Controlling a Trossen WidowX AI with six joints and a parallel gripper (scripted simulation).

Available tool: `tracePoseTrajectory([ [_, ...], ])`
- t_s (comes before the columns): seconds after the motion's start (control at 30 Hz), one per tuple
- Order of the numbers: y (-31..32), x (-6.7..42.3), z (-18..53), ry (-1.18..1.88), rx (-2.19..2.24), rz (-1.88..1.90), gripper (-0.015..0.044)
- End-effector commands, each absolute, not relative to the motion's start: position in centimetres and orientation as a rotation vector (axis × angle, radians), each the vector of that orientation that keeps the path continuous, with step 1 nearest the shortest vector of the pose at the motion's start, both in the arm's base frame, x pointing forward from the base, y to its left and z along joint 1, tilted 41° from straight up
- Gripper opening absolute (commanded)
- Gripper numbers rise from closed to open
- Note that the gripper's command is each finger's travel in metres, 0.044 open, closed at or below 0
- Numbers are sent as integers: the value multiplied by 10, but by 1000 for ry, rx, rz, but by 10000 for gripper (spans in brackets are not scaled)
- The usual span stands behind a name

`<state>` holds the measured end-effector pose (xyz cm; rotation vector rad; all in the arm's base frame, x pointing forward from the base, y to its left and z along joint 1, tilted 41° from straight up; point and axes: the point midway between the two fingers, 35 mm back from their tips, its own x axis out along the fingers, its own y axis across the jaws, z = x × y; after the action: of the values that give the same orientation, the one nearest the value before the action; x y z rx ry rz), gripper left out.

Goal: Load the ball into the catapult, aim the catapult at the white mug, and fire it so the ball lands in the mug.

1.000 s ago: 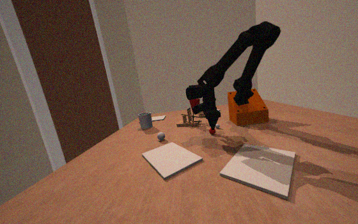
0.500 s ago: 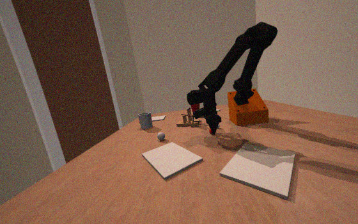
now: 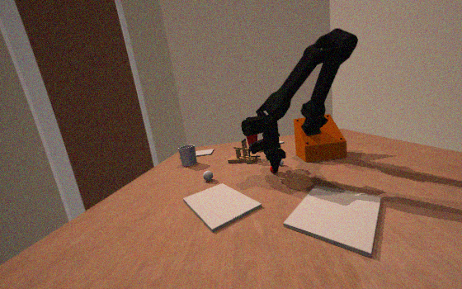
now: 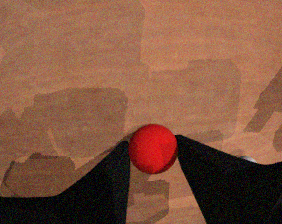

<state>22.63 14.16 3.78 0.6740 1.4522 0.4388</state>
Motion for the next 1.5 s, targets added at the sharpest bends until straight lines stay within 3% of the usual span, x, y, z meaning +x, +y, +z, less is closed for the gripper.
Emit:
tracePoseTrajectory([
  [0.0, 137, 228, 43, 1452, 672, 433, 10],
  [0.8, 66, 217, 137, 1453, 669, 430, 0],
  [1.47, 23, 240, 99, 1563, 722, 345, 0],
])
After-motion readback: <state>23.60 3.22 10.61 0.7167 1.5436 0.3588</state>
